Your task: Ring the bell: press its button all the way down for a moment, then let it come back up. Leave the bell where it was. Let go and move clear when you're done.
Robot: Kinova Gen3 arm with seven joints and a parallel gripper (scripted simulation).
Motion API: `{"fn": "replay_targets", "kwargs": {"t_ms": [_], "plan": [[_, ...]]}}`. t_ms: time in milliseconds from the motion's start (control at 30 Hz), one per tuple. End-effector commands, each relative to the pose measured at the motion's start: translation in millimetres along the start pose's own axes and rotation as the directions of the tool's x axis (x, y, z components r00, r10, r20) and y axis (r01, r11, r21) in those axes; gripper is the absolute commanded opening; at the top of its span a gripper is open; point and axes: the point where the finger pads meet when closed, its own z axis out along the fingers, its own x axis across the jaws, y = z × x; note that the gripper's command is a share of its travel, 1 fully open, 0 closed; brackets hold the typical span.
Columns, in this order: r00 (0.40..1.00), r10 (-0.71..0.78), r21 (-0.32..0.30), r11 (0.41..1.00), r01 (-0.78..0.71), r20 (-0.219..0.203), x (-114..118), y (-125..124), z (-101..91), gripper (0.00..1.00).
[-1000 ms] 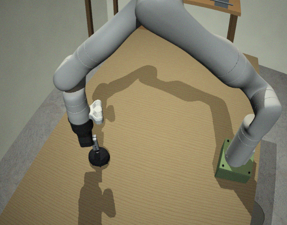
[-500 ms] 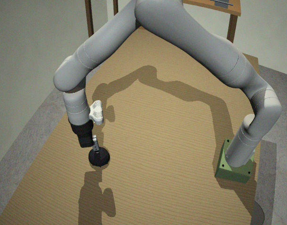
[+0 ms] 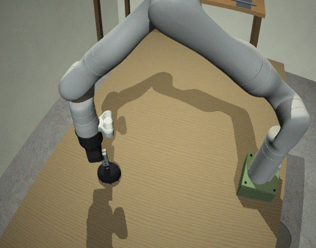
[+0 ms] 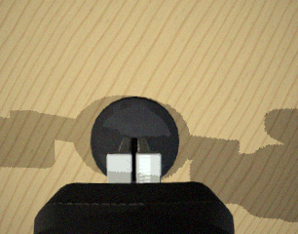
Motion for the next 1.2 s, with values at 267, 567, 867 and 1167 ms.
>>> {"fn": "replay_targets", "kwargs": {"t_ms": [267, 567, 867, 1167], "plan": [[1.0, 0.0, 0.0, 1.0, 0.0, 0.0, -0.2, -0.1, 0.3, 0.17], [1.0, 0.0, 0.0, 1.0, 0.0, 0.0, -0.2, -0.1, 3.8, 0.17], [1.0, 0.0, 0.0, 1.0, 0.0, 0.0, -0.2, -0.1, 3.8, 0.17], [1.0, 0.0, 0.0, 1.0, 0.0, 0.0, -0.2, -0.1, 3.8, 0.17]]}}
